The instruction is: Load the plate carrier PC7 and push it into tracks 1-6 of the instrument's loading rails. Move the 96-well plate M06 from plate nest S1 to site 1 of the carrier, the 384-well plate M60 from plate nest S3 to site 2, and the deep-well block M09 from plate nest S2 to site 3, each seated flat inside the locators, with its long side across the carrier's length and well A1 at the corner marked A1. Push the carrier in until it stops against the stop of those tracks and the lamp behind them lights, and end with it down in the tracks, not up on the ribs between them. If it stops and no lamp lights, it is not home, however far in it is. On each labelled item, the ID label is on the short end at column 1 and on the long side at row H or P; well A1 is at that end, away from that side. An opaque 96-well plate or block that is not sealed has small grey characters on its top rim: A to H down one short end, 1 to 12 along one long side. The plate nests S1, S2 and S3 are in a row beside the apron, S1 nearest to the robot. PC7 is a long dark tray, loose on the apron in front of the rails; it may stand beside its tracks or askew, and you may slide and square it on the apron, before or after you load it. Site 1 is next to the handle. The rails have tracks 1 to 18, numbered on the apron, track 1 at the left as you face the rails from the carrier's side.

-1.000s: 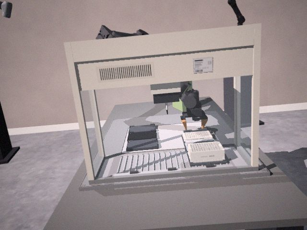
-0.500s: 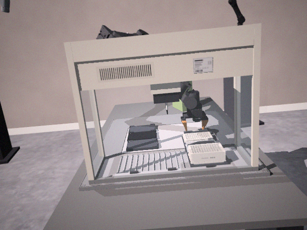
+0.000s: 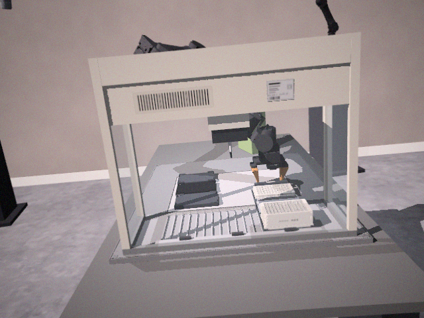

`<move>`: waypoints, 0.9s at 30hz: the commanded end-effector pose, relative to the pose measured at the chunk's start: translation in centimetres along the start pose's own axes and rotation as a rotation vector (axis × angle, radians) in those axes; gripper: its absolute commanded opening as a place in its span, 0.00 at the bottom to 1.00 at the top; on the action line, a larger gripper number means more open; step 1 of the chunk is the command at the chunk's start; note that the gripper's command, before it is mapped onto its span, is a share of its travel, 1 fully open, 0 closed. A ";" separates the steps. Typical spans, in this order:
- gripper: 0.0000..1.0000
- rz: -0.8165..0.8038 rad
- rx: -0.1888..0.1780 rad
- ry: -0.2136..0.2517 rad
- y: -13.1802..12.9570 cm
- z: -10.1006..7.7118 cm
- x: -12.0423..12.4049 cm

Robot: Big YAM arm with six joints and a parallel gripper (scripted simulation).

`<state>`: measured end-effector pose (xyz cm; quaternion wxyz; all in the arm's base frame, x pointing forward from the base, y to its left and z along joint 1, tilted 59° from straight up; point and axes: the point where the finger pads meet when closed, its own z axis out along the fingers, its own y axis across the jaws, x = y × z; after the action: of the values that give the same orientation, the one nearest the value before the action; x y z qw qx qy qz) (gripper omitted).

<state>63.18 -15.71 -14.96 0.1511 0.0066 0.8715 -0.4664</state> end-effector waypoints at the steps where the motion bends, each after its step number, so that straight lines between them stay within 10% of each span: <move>1: 0.80 -0.003 -0.014 -0.064 1.5 -2.8 -3.4; 27: 0.80 -0.010 -0.015 -0.068 1.8 -2.9 -5.6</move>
<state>63.74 -15.60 -14.92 0.1372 0.0090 0.8702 -0.4732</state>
